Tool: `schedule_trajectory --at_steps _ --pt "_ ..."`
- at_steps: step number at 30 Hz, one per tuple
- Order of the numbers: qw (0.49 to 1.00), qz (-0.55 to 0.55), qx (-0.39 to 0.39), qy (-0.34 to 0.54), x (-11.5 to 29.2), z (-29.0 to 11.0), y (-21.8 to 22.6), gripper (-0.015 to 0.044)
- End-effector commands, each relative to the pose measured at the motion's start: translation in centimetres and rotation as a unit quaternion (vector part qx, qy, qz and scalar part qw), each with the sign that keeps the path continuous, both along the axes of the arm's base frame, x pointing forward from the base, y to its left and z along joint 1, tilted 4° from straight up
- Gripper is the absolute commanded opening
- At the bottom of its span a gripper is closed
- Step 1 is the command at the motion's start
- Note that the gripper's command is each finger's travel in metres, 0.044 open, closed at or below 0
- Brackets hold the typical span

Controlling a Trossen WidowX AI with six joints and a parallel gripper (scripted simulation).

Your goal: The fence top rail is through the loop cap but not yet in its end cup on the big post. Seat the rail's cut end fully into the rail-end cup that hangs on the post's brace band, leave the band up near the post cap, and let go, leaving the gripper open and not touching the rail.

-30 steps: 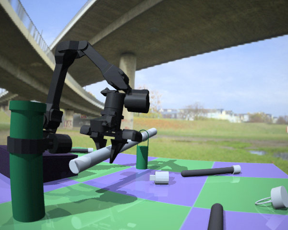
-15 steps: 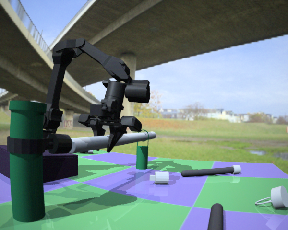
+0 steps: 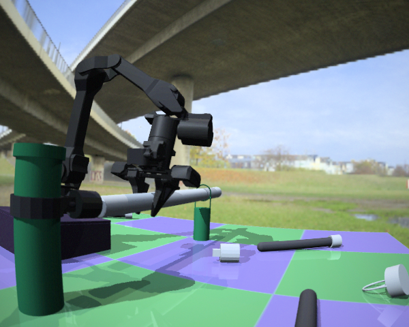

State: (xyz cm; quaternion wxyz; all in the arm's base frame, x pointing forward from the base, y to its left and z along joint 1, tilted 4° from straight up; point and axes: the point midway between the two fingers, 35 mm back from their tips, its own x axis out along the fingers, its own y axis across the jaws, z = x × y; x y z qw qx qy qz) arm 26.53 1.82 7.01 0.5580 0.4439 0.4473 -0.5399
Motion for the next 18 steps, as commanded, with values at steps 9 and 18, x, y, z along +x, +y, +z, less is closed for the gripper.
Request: schedule_trajectory --at_steps 9,18 --pt "1.000 0.002 0.000 -0.004 0.68 0.81 -0.11 0.0000" --pt "1.000 0.002 0.000 -0.004 0.83 0.97 -0.30 0.0000"
